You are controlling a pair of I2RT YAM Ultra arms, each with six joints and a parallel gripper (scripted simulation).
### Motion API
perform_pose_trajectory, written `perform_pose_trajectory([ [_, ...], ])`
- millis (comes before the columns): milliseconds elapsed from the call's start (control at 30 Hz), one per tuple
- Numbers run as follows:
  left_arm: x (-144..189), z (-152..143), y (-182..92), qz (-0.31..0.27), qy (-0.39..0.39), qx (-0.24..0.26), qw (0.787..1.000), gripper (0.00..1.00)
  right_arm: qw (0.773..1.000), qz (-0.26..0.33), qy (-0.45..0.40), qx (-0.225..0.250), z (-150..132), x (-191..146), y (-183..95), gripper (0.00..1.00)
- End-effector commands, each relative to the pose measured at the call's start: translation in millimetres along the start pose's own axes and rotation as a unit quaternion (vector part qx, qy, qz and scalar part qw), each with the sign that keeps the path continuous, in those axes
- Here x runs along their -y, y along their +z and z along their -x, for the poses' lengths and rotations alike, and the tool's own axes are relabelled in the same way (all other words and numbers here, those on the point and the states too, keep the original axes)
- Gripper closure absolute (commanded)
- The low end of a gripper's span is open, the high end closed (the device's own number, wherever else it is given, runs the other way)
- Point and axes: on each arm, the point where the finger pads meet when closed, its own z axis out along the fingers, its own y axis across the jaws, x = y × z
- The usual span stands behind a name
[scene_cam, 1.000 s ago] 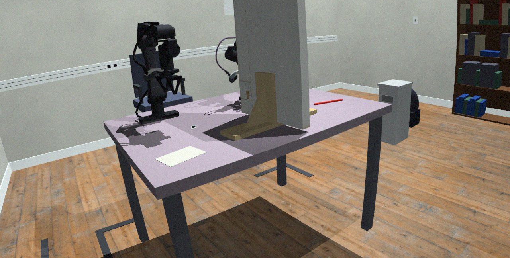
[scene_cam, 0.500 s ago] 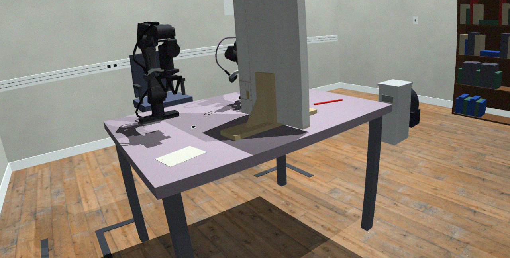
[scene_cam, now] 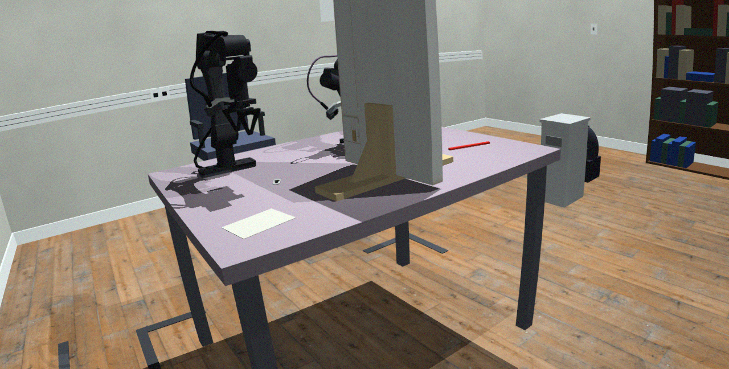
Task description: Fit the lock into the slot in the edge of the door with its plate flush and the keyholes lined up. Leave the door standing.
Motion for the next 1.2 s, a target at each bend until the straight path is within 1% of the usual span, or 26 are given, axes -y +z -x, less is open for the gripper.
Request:
perform_pose_trajectory([
  [0,4,-7,-9,0.025,-0.024,-0.011,0.999,0.90,1.000,0.002,0.000,0.003,0,1,-3,0.00],
  [67,25,-11,-14,0.026,-0.022,-0.012,0.999,0.90,1.000,0.002,0.000,0.003,0,1,-3,0.00],
  [133,32,-13,-16,0.028,-0.022,-0.012,0.999,0.90,1.000,0.002,0.000,0.003,0,1,-3,0.00],
  [167,25,-9,-19,0.032,-0.029,-0.006,0.999,0.90,1.000,0.002,0.000,0.003,0,1,-3,0.00],
  [267,24,-7,-19,0.035,-0.034,-0.002,0.999,0.90,1.000,0.002,0.000,0.003,0,1,-3,0.00],
  [1167,23,-8,-18,0.034,-0.036,-0.004,0.999,0.90,1.000,0.002,0.000,0.003,0,1,-3,0.00],
])
